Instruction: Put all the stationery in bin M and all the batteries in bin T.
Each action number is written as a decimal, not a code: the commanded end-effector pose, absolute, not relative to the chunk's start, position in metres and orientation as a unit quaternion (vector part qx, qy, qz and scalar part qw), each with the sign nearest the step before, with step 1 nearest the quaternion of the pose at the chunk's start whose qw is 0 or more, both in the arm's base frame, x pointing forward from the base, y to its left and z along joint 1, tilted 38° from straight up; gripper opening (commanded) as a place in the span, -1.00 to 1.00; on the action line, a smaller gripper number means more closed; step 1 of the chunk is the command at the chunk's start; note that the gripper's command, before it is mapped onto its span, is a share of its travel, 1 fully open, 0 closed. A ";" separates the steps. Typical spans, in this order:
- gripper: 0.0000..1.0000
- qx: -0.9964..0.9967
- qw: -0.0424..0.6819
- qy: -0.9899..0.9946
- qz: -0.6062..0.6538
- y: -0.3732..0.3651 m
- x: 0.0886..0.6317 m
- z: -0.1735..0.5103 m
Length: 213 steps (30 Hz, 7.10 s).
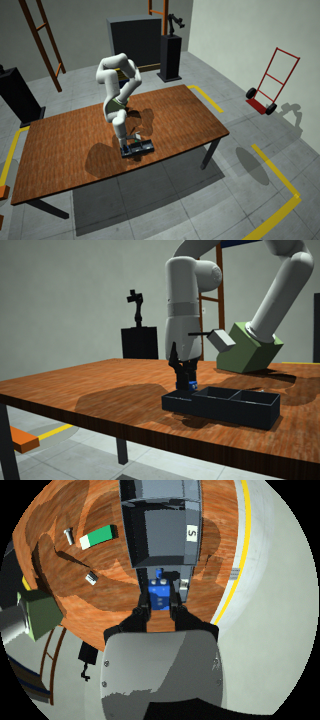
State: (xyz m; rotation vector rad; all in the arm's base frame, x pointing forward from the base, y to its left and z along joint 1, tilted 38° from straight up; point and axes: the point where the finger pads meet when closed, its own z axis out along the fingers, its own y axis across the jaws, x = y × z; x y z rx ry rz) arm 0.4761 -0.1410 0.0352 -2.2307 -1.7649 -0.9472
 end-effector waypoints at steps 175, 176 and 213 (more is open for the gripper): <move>-0.23 -0.106 -0.175 -0.940 -0.272 -0.017 0.412 0.035; -0.23 -0.106 -0.175 -0.940 -0.272 -0.016 0.413 0.034; -1.00 -0.106 -0.175 -0.940 -0.272 -0.013 0.415 0.028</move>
